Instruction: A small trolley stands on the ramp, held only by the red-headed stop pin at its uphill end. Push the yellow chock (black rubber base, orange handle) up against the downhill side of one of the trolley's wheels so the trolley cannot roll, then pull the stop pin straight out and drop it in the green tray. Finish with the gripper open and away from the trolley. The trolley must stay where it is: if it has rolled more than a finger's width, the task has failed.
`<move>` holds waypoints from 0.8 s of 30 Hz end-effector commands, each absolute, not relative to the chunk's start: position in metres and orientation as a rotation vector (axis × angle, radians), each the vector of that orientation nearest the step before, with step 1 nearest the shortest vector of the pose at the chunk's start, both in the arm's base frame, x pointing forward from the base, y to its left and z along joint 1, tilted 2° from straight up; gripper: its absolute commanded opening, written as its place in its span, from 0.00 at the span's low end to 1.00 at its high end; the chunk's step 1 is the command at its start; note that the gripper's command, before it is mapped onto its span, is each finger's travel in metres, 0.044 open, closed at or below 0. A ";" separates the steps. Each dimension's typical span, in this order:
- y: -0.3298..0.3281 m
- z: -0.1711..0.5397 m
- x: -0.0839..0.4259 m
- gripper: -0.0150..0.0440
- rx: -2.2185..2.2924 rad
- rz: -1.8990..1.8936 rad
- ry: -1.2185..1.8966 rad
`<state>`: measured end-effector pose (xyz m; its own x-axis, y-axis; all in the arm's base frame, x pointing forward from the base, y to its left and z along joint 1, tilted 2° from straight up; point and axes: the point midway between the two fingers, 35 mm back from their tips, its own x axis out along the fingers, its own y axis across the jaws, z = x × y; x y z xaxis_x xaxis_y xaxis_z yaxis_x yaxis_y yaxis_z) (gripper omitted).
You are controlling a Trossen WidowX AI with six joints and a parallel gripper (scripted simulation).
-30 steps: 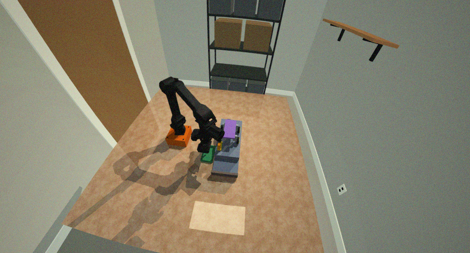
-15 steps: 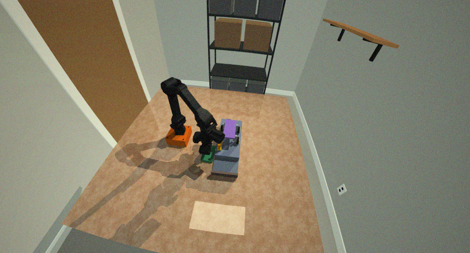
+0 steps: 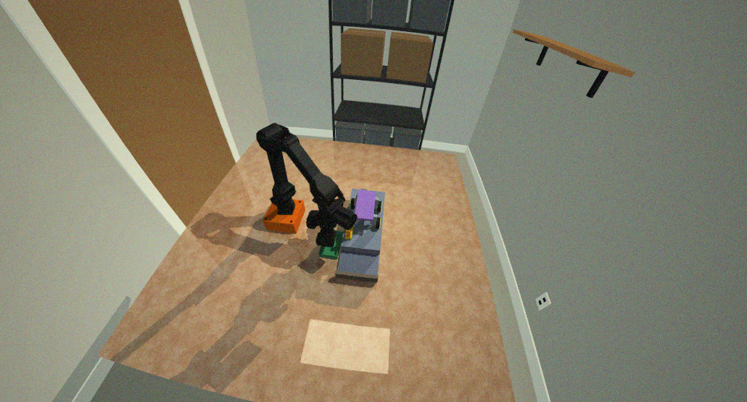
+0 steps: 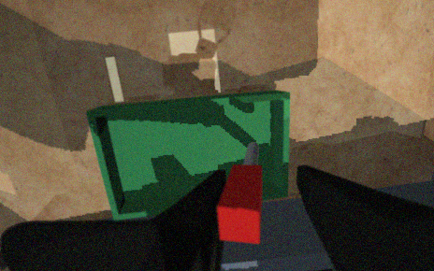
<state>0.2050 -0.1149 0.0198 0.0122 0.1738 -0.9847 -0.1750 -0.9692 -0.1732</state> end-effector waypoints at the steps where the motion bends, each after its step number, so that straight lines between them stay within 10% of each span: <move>1: -0.118 0.019 0.205 0.58 -2.045 2.046 -0.002; 24: -0.128 0.013 0.201 0.58 -2.045 2.047 -0.002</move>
<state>0.2016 -0.1250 0.0136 0.0138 0.1777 -0.9840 -0.1755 -0.9684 -0.1773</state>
